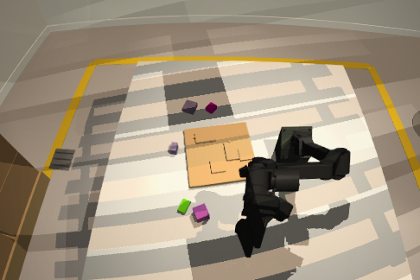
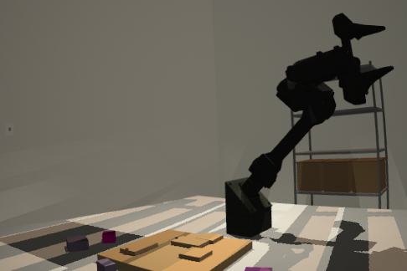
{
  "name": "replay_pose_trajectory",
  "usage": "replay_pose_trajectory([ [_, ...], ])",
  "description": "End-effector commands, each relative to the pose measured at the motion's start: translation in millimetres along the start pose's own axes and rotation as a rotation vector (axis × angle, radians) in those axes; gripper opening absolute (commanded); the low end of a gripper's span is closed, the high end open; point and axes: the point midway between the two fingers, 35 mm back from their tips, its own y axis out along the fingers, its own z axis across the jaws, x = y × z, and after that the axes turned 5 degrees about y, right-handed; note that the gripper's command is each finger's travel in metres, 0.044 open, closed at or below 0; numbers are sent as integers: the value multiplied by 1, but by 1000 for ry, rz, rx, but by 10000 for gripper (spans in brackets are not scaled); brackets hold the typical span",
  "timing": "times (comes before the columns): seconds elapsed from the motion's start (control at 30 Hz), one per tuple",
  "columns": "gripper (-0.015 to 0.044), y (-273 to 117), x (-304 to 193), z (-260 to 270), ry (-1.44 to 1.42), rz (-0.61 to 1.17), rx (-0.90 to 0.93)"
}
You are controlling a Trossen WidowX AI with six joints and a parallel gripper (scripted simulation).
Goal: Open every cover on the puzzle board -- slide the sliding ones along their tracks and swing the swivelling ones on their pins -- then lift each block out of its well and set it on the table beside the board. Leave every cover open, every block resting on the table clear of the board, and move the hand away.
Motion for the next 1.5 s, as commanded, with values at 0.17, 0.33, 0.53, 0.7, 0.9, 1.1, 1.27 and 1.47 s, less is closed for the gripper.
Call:
replay_pose_trajectory([
  [0.17,243,-5,-22,6,51,75,15],
  [0.33,111,-12,-46,14,108,158,31],
  [0.53,0,-23,-74,24,177,257,50],
  [0.7,0,-34,-97,34,234,339,66],
  [0.9,0,-49,-122,47,305,438,83],
  [1.1,0,-67,-145,60,376,536,100],
  [1.27,0,-83,-162,73,435,617,114],
  [1.47,0,-104,-181,88,509,715,129],
])
